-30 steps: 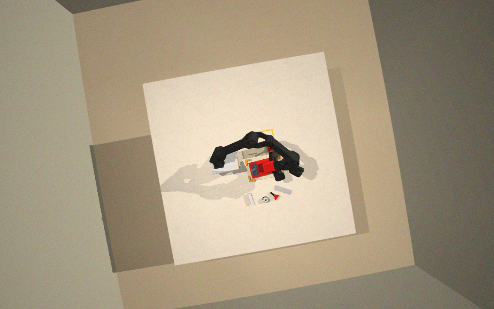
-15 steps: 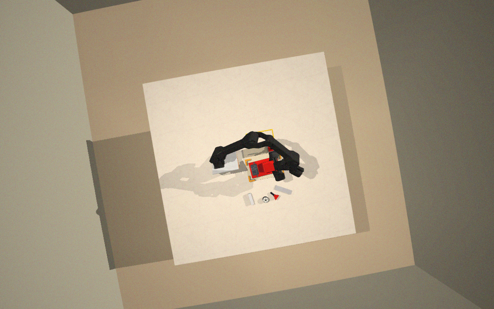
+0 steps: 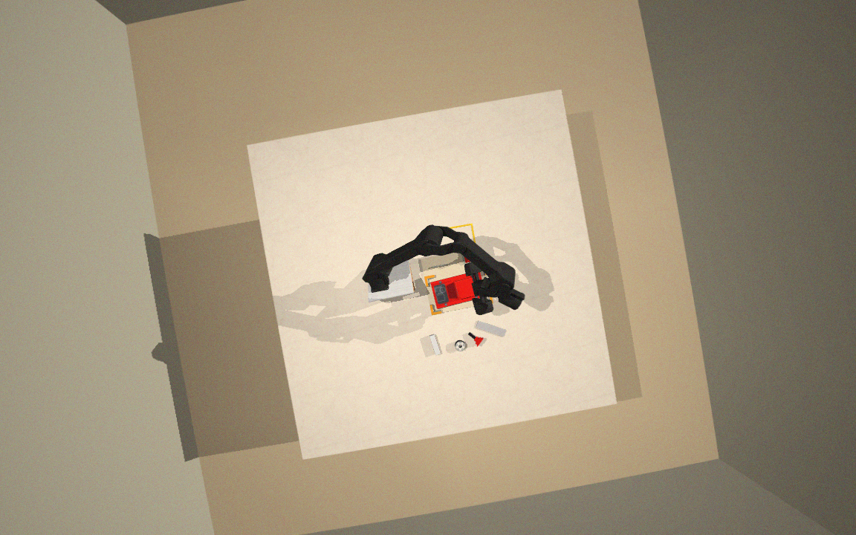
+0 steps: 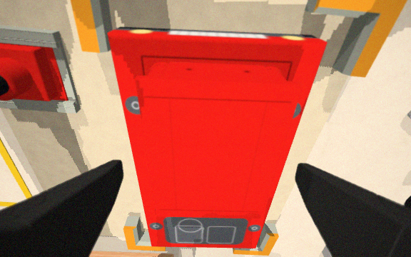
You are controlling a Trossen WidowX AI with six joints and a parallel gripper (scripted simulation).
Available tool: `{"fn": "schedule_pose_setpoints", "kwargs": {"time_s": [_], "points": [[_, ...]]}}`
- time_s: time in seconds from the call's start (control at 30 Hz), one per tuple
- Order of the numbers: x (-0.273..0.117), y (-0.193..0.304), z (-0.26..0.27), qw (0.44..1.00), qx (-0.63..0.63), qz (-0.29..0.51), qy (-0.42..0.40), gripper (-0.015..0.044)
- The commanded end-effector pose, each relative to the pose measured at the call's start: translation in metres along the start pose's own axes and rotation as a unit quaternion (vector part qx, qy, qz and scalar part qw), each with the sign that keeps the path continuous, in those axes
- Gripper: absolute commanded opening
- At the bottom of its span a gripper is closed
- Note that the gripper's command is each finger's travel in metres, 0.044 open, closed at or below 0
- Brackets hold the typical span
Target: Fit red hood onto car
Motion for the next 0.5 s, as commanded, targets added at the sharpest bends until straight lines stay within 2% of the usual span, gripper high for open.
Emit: {"fn": "schedule_pose_setpoints", "kwargs": {"time_s": [0.0,0.1,0.47], "points": [[-0.034,0.021,-0.006,0.997,0.002,-0.075,-0.011,0.0440],[-0.048,0.034,-0.008,0.993,0.002,-0.113,-0.016,0.0440],[-0.048,0.034,-0.008,0.993,0.002,-0.113,-0.016,0.0440]]}}
Point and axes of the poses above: the point midway between the two fingers, 35 mm back from their tips, its own x axis out along the fingers, its own z axis across the jaws, y = z × x, the point moved 6 cm from there along -x, back along the fingers, and after that the axes turned 11 degrees about x, right-handed, at the moved point
